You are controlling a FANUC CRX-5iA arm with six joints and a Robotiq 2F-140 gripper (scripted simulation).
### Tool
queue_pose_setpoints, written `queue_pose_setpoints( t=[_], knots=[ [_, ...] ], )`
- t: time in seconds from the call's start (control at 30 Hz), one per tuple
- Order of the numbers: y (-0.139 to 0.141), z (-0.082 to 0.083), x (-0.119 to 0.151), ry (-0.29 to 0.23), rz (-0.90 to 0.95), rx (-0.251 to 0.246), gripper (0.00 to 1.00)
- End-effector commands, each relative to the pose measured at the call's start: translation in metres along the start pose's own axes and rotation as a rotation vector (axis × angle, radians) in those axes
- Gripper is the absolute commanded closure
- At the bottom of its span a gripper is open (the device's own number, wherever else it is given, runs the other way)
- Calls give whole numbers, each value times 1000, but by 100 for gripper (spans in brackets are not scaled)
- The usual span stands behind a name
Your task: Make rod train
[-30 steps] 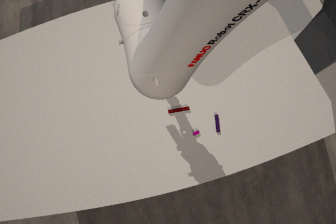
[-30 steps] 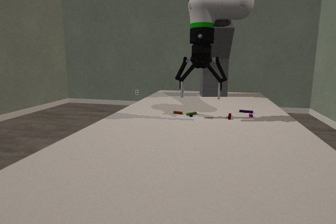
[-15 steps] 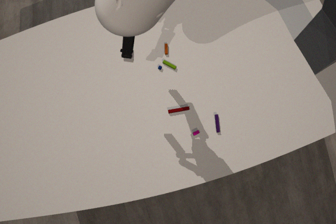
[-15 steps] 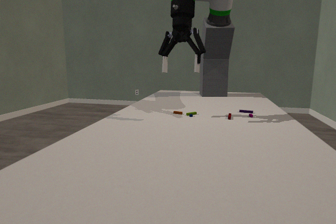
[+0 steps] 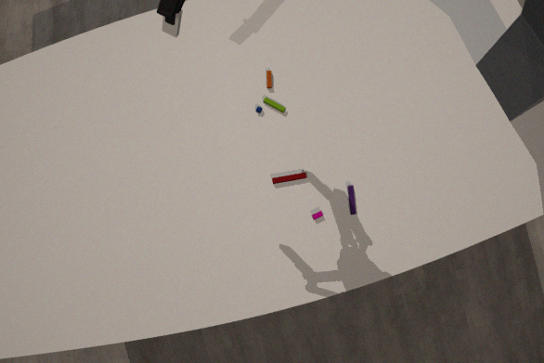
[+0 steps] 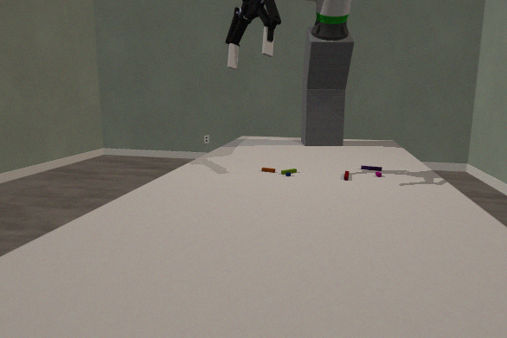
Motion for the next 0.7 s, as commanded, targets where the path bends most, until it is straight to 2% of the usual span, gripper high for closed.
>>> queue_pose_setpoints(
  t=[0.0,0.03,0.07,0.13,0.53,0.6,0.63,0.67],
  knots=[
    [-9,30,9,-36,-67,23,0],
    [-9,30,9,-36,-67,23,0],
    [-13,54,15,-70,-120,39,0],
    [-16,67,18,-88,-146,48,0],
    [-21,170,37,-245,-327,138,0],
    [-21,170,37,-245,-327,138,0],
    [-19,195,40,-285,-360,163,0],
    [-18,201,40,-295,-368,169,0]
  ],
)
Point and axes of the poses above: the point where the finger pads meet when closed, its own z axis back along the fingers, its own y axis across the jaws, x = y × z, the point moved 10 cm from there along z, back along the fingers, and after that the axes turned 15 degrees about z, right-handed, at the moved point
